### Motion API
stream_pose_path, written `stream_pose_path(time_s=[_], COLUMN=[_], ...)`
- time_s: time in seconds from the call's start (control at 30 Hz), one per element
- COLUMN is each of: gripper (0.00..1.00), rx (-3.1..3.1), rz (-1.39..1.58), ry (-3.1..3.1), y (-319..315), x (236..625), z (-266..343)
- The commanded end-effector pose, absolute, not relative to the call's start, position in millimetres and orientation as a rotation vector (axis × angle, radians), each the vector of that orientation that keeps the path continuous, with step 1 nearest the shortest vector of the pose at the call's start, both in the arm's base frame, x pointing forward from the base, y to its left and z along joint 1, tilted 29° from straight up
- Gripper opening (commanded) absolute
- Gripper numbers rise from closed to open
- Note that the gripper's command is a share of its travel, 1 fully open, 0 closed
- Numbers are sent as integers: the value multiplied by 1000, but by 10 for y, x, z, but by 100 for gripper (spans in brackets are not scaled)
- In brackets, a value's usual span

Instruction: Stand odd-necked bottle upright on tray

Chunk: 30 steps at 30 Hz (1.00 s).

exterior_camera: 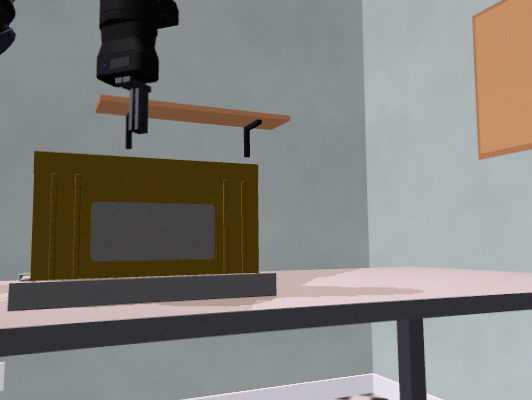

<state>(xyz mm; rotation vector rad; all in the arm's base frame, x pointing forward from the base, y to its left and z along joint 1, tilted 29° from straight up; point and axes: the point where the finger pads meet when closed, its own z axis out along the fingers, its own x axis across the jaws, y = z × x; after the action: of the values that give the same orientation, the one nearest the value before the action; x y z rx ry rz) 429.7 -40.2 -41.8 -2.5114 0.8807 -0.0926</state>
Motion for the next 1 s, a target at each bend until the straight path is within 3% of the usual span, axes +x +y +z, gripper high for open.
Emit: stream_pose_path(time_s=[0.0, 0.53, 0.57, 0.97], gripper=[0, 0, 100, 100], rx=[-2504, -2497, -2497, -2497], rz=[-105, -107, -107, -107], ry=[872, 868, 868, 868], y=[-638, -674, -674, -674], x=[3811, 3591, 3591, 3591], z=[-623, -702, -702, -702])
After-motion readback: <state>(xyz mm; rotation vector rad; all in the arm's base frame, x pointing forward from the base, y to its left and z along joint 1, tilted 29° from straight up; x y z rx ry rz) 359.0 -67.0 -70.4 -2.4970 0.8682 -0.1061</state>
